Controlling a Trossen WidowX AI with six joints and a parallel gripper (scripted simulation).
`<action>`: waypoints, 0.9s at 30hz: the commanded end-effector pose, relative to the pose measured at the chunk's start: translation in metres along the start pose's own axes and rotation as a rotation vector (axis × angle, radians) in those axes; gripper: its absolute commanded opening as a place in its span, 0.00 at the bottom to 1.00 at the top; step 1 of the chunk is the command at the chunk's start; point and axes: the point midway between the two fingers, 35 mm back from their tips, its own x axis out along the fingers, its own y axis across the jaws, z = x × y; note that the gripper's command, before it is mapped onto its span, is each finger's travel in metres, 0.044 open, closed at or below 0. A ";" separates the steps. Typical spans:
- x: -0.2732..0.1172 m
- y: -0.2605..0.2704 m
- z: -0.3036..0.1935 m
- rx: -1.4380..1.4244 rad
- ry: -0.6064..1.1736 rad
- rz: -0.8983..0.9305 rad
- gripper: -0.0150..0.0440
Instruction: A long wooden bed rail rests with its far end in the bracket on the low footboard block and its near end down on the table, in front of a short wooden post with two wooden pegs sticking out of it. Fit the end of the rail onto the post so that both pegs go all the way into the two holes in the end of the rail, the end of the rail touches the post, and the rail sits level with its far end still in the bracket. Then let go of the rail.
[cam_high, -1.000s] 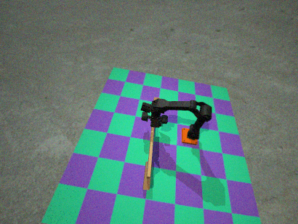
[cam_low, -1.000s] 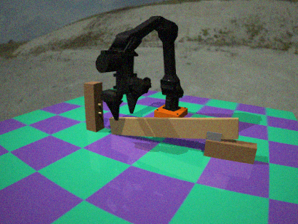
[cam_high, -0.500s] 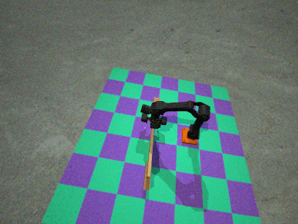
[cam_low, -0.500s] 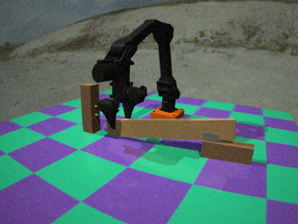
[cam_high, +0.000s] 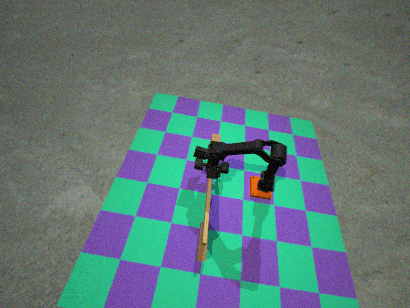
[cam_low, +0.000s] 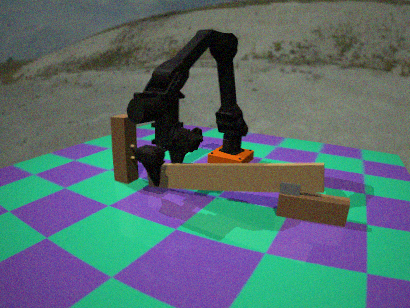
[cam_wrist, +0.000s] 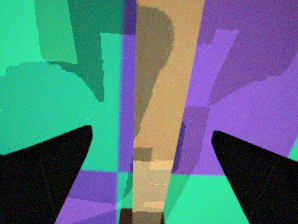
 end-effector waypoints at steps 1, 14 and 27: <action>0.007 0.003 0.001 -0.001 -0.006 0.015 1.00; 0.007 0.003 0.001 -0.001 -0.006 0.015 0.42; 0.007 0.003 0.001 -0.001 -0.006 0.015 0.25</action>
